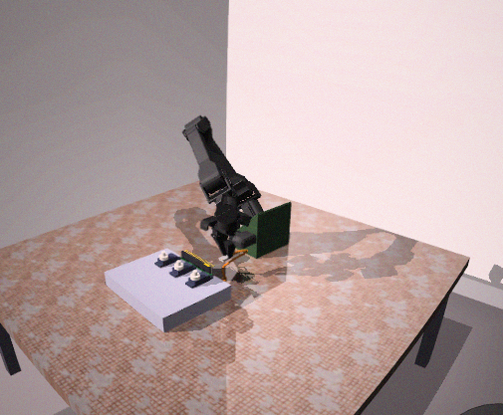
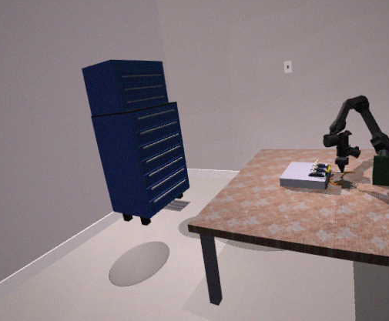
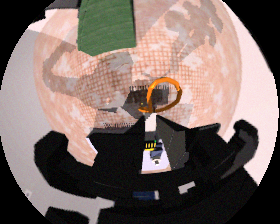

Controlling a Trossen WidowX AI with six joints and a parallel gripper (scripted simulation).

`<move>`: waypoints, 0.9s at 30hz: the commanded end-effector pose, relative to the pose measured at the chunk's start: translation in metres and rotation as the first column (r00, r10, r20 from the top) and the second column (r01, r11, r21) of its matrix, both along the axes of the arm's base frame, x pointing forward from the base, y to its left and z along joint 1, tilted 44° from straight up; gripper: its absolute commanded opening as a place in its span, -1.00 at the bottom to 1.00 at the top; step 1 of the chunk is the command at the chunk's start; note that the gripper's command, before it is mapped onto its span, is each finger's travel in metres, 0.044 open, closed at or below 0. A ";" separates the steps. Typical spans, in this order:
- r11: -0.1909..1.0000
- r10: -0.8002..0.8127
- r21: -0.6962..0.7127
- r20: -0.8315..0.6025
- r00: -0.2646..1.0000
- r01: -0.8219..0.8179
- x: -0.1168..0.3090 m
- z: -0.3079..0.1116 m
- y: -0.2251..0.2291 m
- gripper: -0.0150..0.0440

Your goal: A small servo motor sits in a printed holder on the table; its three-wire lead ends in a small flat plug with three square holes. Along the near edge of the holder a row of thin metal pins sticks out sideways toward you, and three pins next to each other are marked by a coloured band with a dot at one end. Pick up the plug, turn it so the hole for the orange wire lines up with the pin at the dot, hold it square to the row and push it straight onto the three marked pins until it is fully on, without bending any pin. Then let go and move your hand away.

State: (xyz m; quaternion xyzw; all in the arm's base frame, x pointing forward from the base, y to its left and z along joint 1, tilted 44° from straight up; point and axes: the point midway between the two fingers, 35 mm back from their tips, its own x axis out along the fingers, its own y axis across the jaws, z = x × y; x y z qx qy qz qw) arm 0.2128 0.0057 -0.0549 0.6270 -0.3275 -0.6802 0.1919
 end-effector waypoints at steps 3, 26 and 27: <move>1.000 0.007 -0.001 0.000 1.000 -0.007 0.016 0.000 -0.003 -0.49; 1.000 0.007 -0.002 0.001 1.000 -0.007 0.041 0.002 -0.009 -0.49; 1.000 0.007 -0.002 0.001 1.000 -0.007 0.041 0.002 -0.009 -0.49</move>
